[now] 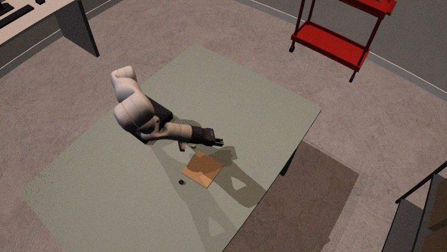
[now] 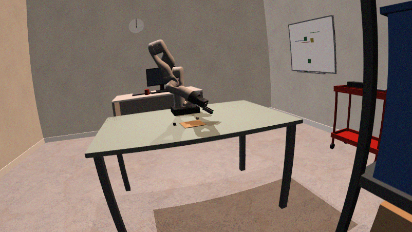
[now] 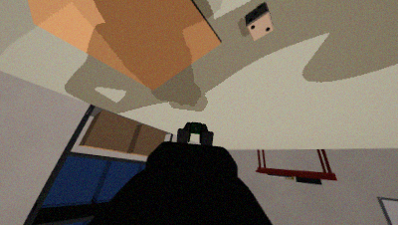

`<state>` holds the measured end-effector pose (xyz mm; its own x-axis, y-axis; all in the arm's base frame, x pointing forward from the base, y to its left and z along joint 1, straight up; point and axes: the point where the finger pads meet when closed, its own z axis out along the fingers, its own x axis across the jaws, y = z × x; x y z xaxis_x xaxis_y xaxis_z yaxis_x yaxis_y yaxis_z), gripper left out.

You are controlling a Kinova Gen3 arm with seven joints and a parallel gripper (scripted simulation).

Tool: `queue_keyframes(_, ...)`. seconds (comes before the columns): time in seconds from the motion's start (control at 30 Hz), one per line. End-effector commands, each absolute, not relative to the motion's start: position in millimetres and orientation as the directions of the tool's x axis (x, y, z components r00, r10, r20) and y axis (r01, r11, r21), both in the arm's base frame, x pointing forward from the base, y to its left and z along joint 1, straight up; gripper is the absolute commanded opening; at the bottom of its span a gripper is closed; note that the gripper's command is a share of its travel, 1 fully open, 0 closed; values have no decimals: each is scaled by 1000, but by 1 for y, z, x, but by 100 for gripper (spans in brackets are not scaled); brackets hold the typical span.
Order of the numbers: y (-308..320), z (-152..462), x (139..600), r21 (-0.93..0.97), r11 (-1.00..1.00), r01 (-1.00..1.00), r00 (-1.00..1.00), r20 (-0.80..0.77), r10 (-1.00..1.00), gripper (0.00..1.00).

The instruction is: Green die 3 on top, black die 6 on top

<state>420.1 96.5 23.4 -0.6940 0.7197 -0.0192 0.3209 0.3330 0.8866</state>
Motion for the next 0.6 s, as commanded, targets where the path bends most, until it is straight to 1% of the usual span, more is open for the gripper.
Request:
queue_keyframes(0.0, 100, 6, 416, 885, 321, 339, -694, 4, 720, 34)
queue_keyframes(0.23, 100, -12, 416, 885, 321, 339, -694, 4, 720, 34)
queue_keyframes(0.57, 100, -15, 416, 885, 321, 339, -694, 4, 720, 34)
